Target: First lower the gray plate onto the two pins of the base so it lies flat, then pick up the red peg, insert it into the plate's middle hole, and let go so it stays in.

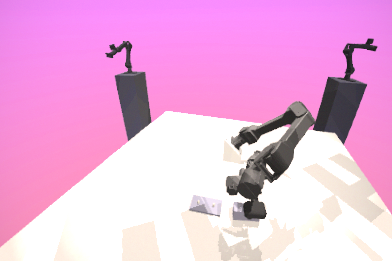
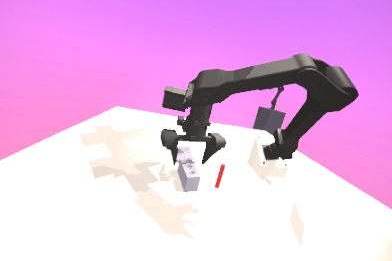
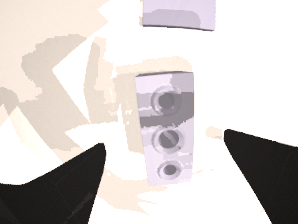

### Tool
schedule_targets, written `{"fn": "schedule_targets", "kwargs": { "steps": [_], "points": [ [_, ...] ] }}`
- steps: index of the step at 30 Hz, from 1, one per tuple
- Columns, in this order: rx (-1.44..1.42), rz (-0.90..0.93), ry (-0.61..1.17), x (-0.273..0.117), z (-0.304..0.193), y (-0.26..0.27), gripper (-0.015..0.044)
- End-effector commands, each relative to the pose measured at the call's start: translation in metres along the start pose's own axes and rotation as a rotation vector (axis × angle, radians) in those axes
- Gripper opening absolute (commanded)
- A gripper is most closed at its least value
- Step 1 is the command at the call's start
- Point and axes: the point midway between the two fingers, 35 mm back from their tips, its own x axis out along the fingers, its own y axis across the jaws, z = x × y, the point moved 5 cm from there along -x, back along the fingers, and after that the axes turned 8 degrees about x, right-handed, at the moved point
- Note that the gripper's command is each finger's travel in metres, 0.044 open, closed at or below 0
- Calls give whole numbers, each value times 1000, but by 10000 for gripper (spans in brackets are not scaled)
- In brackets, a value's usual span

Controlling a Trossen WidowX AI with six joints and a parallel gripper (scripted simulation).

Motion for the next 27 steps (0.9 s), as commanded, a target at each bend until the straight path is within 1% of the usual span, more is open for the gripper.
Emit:
{"fn": "schedule_targets", "kwargs": {
  "steps": [1, 27],
  "points": [
    [8, -2, 7, 7, 0, -1, 440],
    [9, -2, 10, 48, -1, -3, 440]
  ]
}}
